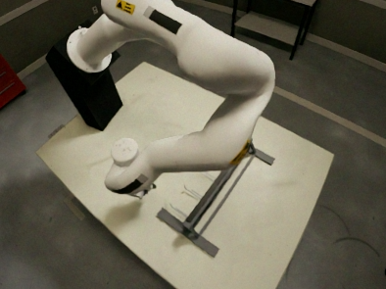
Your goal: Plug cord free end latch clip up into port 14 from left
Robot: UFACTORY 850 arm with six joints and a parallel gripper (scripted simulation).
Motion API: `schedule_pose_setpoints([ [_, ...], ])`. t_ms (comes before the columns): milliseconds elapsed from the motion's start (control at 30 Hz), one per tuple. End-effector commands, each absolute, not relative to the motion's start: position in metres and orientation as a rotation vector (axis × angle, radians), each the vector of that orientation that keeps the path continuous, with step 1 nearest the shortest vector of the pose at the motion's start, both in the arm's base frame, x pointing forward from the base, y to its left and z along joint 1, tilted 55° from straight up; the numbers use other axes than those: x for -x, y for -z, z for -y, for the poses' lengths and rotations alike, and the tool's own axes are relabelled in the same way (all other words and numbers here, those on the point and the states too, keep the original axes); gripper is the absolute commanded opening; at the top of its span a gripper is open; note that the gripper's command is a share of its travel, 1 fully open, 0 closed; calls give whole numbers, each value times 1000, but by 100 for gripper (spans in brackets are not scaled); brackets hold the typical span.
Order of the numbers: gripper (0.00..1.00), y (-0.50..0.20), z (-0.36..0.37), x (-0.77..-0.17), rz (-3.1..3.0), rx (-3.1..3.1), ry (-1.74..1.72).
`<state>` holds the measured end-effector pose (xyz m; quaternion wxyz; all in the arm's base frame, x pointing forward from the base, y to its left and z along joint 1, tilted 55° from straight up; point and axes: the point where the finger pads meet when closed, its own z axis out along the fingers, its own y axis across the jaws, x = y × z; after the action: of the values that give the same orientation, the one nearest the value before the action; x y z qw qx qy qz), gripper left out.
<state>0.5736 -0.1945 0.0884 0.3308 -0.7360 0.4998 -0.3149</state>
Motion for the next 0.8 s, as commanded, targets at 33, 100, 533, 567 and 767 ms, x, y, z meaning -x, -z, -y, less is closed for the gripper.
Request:
schedule_pose_setpoints([
  [33,0,-96,188,-574,-1270,1970,850],
  [100,0,-99,184,-575,-1254,1990,861],
  [533,0,-119,162,-578,-1137,2122,936],
  [567,0,-121,160,-578,-1124,2135,944],
  [767,0,-135,146,-580,-1042,2218,991],
])
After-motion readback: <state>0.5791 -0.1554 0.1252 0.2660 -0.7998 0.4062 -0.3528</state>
